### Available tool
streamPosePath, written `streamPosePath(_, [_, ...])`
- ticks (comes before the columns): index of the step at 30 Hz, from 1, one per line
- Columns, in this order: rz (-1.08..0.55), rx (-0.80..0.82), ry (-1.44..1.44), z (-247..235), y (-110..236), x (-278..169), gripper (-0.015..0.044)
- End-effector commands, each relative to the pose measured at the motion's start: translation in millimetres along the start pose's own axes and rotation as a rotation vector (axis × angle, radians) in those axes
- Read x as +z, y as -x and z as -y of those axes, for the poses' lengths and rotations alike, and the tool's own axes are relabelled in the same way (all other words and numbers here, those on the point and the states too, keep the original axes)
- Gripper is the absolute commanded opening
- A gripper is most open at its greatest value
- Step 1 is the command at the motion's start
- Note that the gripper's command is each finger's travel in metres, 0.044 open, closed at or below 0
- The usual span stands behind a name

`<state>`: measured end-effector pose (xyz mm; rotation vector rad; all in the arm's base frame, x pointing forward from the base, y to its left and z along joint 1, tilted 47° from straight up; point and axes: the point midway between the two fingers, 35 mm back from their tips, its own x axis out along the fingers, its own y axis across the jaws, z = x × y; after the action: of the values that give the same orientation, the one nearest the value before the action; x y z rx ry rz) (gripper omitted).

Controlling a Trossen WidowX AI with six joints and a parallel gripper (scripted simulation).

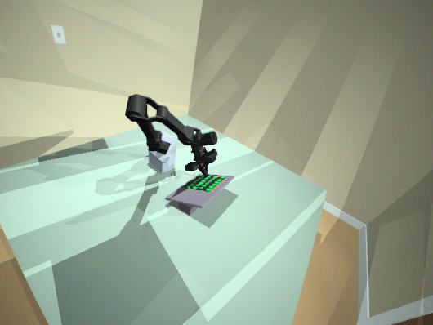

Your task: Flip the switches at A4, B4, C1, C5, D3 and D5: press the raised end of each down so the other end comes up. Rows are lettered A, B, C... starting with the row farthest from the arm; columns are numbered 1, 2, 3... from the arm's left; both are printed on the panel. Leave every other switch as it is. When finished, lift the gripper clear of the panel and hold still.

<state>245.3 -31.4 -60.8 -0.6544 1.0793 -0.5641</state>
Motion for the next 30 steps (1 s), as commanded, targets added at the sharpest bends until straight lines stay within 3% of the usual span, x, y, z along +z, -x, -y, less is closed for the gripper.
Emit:
streamPosePath(1, [-0.002, 0.0, 0.005, 0, -1, -1, 0.0])
streamPosePath(5, [-0.003, 0.004, -0.001, -1, 5, 1, 0.0])
streamPosePath(12, [-0.03, 0.004, 0.005, -1, 63, 2, 0.0])
streamPosePath(19, [-0.031, 0.005, 0.005, 5, 64, 5, 0.0])
streamPosePath(27, [-0.031, 0.001, 0.006, 80, 63, 21, 0.0])
streamPosePath(30, [-0.031, -0.001, 0.009, 87, 63, 21, 0.0])
